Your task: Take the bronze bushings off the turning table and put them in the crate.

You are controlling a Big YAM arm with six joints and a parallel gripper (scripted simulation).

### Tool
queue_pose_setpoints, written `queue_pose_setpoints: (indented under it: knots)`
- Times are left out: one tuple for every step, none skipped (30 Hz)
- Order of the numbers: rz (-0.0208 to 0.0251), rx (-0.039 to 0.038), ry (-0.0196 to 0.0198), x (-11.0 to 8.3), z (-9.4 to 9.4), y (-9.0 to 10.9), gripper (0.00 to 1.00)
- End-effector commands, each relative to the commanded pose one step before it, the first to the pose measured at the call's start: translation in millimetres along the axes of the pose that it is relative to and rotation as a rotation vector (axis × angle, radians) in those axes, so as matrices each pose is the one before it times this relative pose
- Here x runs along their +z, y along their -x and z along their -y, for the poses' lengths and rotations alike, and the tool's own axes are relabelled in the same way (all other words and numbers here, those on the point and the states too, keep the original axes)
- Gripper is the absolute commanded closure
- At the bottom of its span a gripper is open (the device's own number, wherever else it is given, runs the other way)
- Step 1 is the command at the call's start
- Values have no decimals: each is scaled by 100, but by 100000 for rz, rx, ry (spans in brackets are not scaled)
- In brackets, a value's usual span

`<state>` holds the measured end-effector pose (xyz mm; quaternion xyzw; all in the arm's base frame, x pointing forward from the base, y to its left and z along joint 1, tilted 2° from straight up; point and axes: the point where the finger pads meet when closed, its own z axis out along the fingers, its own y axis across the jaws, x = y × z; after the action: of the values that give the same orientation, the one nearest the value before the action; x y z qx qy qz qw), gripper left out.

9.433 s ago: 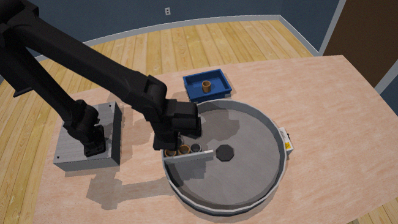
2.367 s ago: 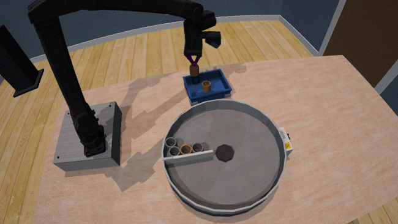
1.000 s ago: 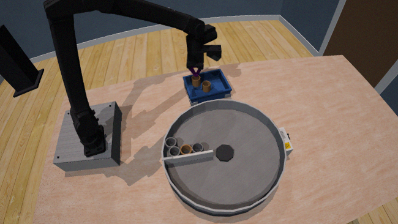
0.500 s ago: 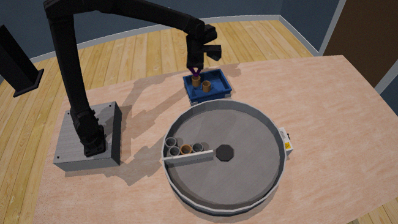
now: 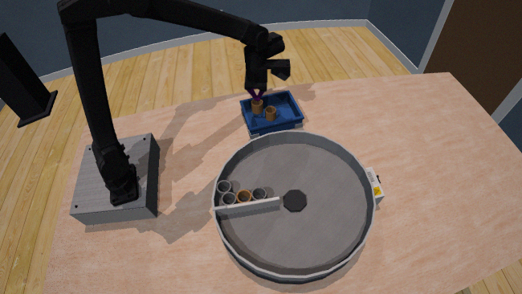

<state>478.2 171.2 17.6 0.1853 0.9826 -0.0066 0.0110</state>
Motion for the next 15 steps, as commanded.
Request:
queue_pose_setpoints:
  knots:
    - [3828,-21,2948,-2088,210,739,100]
    - [-83,13,-70,1,12,-31,100]
    - [-2,-41,2,-1,-18,-16,100]
    - [-2,-51,3,-1,-20,-17,100]
    - [78,-33,70,-33,-45,26,100]
    - [565,11,490,-235,-225,263,100]
    - [0,0,0,0,0,0,100]
    - [0,0,0,0,0,0,100]
    - [72,2,62,-30,-28,34,100]
    - [0,0,0,0,0,0,100]
    - [0,0,0,0,0,0,100]
    - [0,0,0,0,0,0,100]
    - [0,0,0,0,0,0,100]
    - [-1,0,0,0,0,0,100]
    - [0,0,0,0,0,0,100]
